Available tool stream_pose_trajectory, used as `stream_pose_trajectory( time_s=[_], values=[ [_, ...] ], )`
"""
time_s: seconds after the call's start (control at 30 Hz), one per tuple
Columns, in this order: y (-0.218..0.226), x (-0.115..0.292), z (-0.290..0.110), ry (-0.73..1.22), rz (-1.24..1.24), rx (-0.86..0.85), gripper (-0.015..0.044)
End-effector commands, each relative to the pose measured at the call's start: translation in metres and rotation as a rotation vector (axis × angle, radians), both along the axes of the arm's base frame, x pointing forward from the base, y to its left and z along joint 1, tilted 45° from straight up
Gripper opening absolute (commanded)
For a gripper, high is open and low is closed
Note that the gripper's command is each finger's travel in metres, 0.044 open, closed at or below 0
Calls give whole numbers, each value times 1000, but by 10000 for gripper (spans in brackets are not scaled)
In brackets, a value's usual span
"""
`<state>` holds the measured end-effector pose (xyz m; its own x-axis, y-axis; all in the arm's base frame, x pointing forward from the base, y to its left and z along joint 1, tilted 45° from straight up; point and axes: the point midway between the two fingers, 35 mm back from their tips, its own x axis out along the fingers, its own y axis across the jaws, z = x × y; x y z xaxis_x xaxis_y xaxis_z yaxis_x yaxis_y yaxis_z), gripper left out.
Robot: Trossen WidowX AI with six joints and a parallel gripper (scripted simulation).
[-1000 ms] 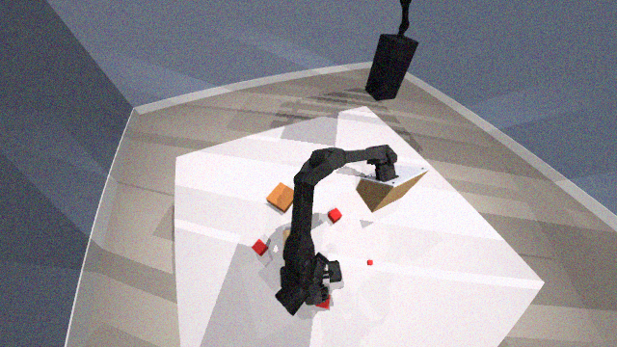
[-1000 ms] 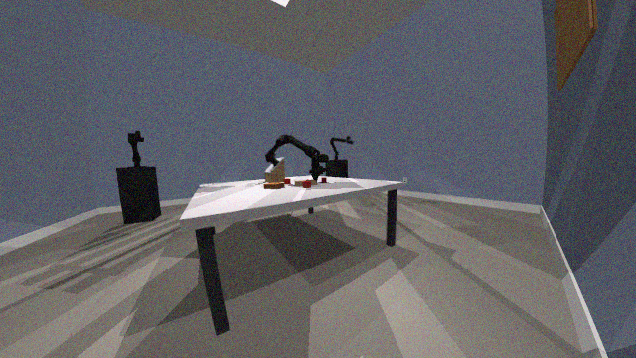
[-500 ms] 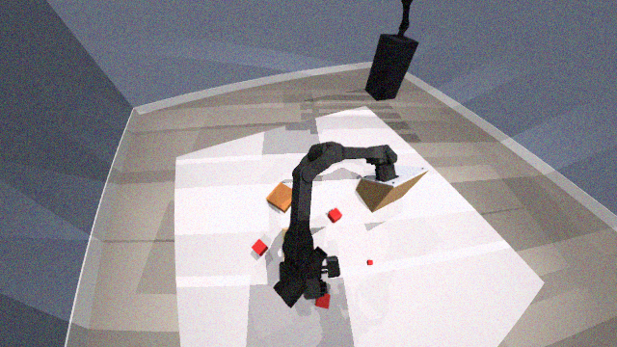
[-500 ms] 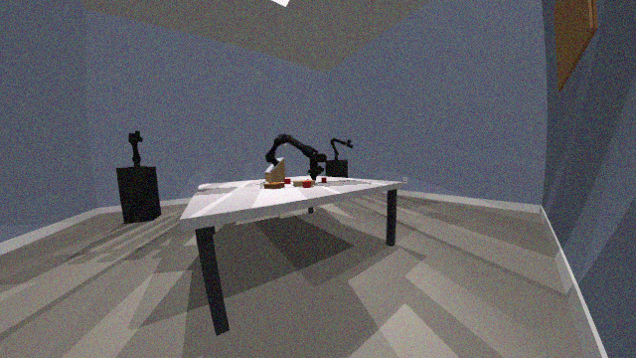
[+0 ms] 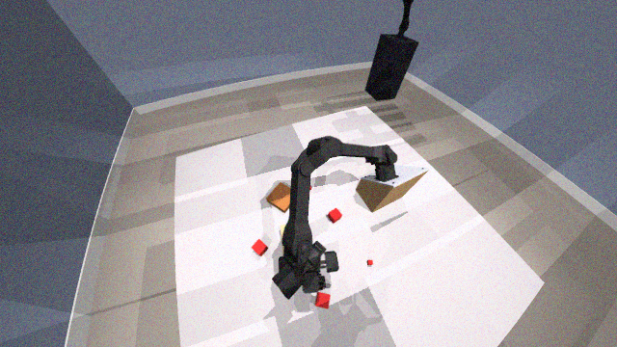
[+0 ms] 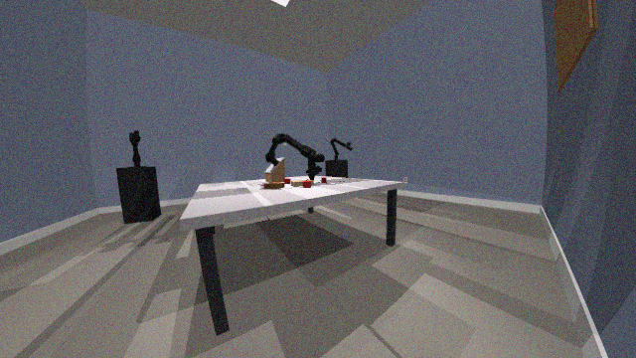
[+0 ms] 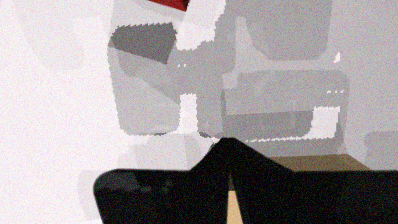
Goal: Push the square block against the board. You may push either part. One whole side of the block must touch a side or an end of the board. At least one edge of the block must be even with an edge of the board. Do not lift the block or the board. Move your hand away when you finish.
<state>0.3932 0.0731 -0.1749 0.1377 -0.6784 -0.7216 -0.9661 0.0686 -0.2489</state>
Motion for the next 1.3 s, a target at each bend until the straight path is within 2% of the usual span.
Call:
stream_pose_trajectory(
  time_s=[0.0, 1.27],
  values=[
    [-7, -1, 4, 2, -1, -7, 0],
    [-37, -6, 32, 3, -1, -9, 0]
  ],
)
